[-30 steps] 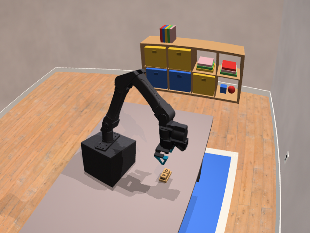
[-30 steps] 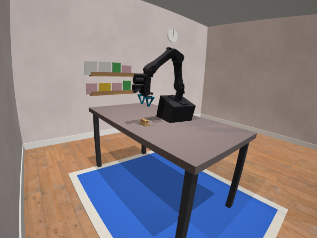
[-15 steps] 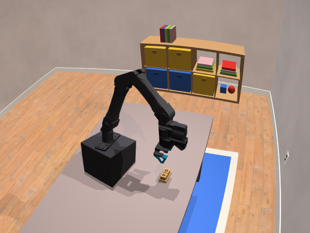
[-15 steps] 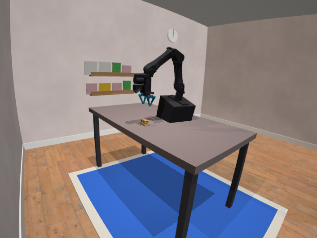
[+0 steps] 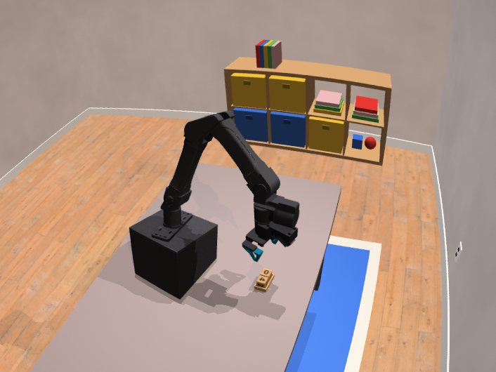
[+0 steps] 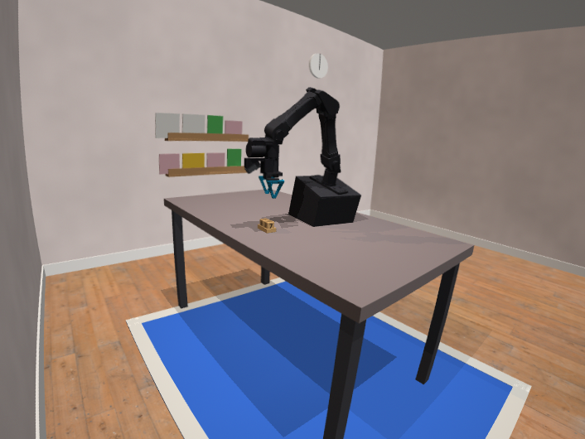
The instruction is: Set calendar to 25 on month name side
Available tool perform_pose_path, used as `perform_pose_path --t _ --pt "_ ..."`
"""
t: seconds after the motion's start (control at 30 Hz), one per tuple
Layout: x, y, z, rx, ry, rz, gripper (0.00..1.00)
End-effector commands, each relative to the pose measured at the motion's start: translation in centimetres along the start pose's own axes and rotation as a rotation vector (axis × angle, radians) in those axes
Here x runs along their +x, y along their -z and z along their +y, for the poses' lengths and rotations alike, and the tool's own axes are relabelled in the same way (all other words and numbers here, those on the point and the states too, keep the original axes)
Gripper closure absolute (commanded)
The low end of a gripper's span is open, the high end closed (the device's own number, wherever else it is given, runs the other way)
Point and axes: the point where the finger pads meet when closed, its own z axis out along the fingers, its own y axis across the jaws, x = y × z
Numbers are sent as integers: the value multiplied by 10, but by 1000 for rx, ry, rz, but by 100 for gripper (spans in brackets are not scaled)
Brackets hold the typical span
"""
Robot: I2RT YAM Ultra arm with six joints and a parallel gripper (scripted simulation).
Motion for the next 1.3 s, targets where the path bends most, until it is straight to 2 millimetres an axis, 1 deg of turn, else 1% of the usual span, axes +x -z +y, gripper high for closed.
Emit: perform_pose_path --t 0.0,0.03,0.07,0.23,0.27,0.3,0.4,0.5,0.57,0.67,0.7,0.73,0.77,0.8,0.83,0.87,0.9,0.97,1.07,1.17,1.27 --pt "-5 -2 1 -7 -190 -20 0" --pt "-5 -2 1 -7 -198 -20 0" --pt "-5 -4 1 -7 -256 -19 0" --pt "-6 -10 1 -9 -435 -19 0" --pt "-6 -11 1 -9 -444 -19 0" --pt "-6 -13 1 -10 -504 -18 0" --pt "-6 -17 1 -11 -610 -18 0" --pt "-6 -17 1 -11 -616 -18 0" --pt "-6 -22 0 -12 -754 -17 0" --pt "-6 -25 0 -13 -859 -17 0" --pt "-6 -25 0 -13 -862 -16 0" --pt "-6 -28 0 -14 -929 -16 0" --pt "-6 -28 0 -14 -936 -16 0" --pt "-6 -30 0 -14 -996 -16 0" --pt "-6 -30 0 -14 -1005 -16 0" --pt "-6 -32 0 -15 -1064 -15 0" --pt "-6 -33 0 -15 -1068 -15 0" --pt "-6 -36 0 -16 -1165 -14 0" --pt "-6 -36 0 -16 -1172 -14 0" --pt "-6 -40 0 -17 -1271 -14 0" --pt "-6 -41 0 -17 -1307 -13 0"
